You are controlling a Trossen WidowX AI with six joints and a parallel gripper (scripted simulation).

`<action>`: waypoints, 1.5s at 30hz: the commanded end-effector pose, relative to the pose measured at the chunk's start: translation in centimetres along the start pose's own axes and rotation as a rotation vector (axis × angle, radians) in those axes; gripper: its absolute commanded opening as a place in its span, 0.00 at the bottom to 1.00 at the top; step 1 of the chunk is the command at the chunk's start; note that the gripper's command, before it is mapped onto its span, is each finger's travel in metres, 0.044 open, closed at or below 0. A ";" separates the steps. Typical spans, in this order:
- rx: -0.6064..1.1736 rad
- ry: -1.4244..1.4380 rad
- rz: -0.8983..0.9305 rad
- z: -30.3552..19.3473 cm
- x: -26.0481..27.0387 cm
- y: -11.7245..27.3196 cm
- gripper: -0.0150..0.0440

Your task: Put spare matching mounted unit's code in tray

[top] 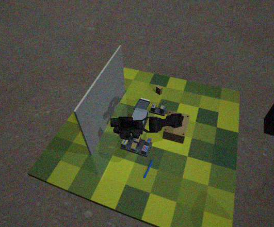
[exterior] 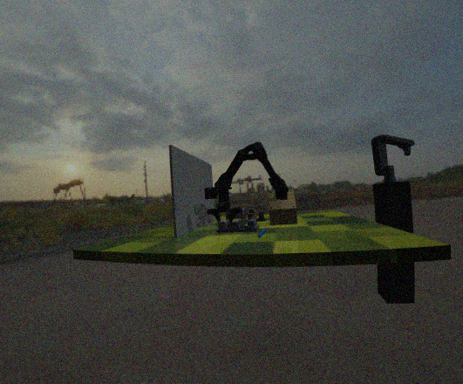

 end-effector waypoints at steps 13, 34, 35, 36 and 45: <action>0.000 0.000 0.000 0.0 0.0 0.0 0.44; 0.008 -0.002 0.002 -0.2 -0.2 4.2 0.25; 0.008 -0.003 0.002 -0.2 -0.2 4.9 0.25; 0.008 -0.003 0.002 -0.2 -0.2 5.6 0.25; 0.007 -0.005 0.001 -0.1 0.0 7.9 0.25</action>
Point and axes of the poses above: the point midway between the two fingers, 35 mm back from their tips, its own y axis back along the fingers, its own x axis across the jaws, z = x × y, the point moved 9 cm from there along y, back along the fingers, and after that the axes turned 14 degrees about y, right-handed, at the moved point
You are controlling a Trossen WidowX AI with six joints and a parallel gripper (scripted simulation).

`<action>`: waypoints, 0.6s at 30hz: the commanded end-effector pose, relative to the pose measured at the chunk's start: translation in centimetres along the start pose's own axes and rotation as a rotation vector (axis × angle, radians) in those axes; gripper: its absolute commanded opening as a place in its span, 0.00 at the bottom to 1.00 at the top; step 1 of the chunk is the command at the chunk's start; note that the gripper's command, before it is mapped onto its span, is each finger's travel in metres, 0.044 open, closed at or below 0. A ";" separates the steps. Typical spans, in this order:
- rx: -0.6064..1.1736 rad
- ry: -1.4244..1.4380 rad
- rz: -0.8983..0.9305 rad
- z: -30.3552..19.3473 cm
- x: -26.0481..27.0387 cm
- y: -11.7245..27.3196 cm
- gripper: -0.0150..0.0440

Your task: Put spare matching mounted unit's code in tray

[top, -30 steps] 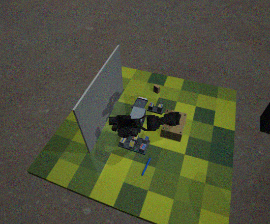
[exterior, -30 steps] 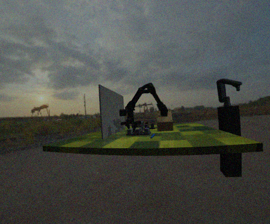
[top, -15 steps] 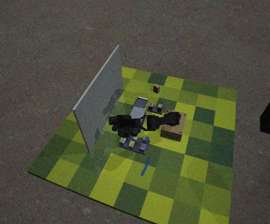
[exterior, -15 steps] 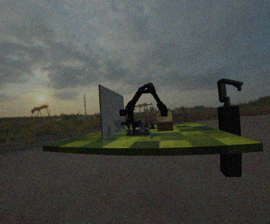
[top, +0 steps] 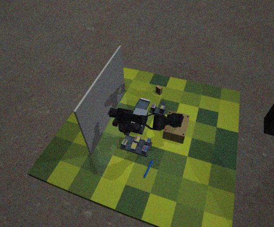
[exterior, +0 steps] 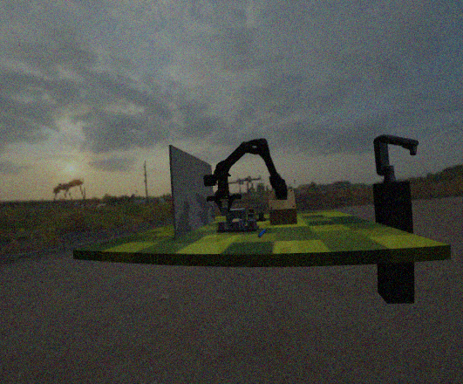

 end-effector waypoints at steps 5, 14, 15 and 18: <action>-0.003 0.009 -0.006 0.2 -0.1 0.8 0.25; 0.002 0.003 0.001 -0.1 -0.1 2.0 0.25; 0.003 0.004 0.001 -0.2 -0.2 2.7 0.25; 0.004 0.005 0.000 -0.3 -0.2 4.6 0.25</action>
Point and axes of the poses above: the point midway between the two fingers, 35 mm back from their tips, its own y axis back along the fingers, its own x axis across the jaws, z = x × y, the point moved 9 cm from there along y, back along the fingers, and after that the axes turned 14 degrees about y, right-handed, at the moved point
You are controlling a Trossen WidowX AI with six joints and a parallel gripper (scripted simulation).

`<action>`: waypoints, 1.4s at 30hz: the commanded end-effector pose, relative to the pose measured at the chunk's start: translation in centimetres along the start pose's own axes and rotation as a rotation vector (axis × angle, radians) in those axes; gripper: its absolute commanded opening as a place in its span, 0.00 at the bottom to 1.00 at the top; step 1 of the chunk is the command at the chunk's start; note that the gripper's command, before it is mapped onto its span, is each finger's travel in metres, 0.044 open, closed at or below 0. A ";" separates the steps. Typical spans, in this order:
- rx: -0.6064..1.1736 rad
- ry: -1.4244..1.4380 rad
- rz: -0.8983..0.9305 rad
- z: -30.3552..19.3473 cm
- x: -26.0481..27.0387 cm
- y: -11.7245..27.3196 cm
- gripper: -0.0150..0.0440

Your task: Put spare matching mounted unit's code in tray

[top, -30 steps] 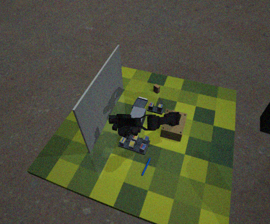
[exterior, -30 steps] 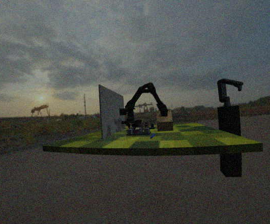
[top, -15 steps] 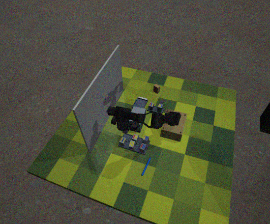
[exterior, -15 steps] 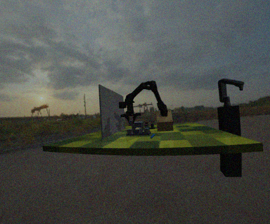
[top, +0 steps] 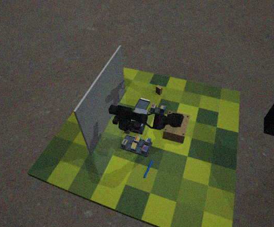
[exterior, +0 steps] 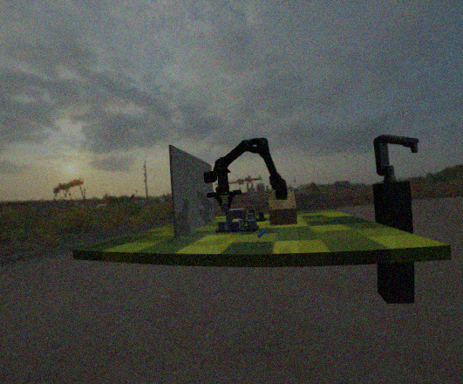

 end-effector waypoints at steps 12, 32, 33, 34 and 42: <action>0.002 0.007 -0.021 -0.5 -0.1 5.9 0.25; 0.064 -0.118 -0.072 -14.0 -0.5 7.2 0.25; 0.067 -0.116 -0.071 -14.7 -0.4 7.3 0.25; 0.071 -0.115 -0.070 -15.3 -0.3 7.4 0.25; 0.086 -0.100 -0.058 -20.4 1.0 7.8 0.25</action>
Point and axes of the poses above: the point midway between the two fingers, 35 mm back from their tips, its own y axis back along the fingers, its own x axis across the jaws, z = x × y, the point moved 9 cm from there along y, back along the fingers, and after that the axes turned 14 degrees about y, right-handed, at the moved point
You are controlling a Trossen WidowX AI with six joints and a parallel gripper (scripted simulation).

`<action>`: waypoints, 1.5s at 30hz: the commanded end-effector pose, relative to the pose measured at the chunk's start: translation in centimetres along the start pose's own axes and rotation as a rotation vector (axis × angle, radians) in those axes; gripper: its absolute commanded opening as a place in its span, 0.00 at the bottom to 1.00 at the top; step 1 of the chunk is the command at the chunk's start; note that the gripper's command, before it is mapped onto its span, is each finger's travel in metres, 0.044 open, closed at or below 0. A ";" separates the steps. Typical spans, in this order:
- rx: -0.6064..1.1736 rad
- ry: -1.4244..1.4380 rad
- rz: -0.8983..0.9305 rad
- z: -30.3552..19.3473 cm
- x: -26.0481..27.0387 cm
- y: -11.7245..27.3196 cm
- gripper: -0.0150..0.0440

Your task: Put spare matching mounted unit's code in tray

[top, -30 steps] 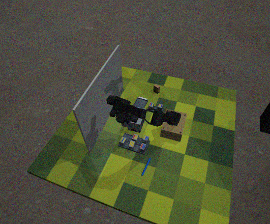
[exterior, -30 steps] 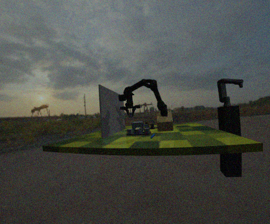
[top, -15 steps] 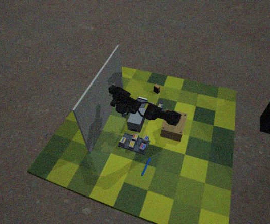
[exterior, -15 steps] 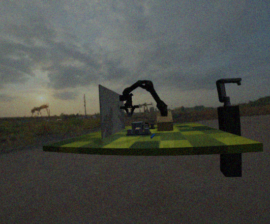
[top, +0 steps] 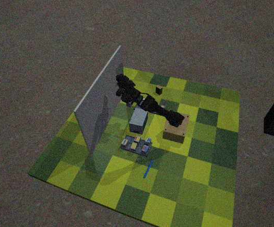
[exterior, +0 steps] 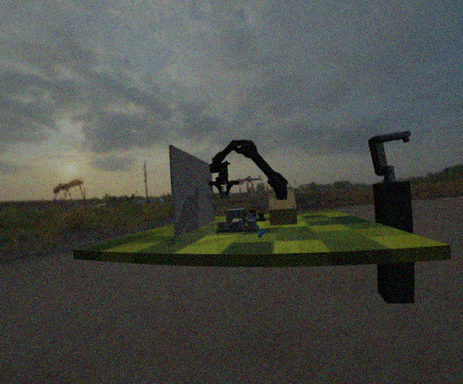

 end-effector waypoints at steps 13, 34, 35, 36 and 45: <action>-0.010 0.064 0.023 -10.0 2.0 -0.4 0.25; -0.053 0.124 0.037 -17.4 5.4 -1.9 0.25; -0.053 0.124 0.037 -17.4 5.4 -1.9 0.25; -0.053 0.124 0.037 -17.4 5.4 -1.9 0.25; -0.052 0.124 0.037 -17.4 5.3 -3.1 0.25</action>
Point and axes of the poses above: the point midway between the two fingers, 35 mm back from their tips, its own y axis back along the fingers, its own x axis across the jaws, z = x × y, the point moved 9 cm from there along y, back along the fingers, and after that the axes turned 14 degrees about y, right-handed, at the moved point
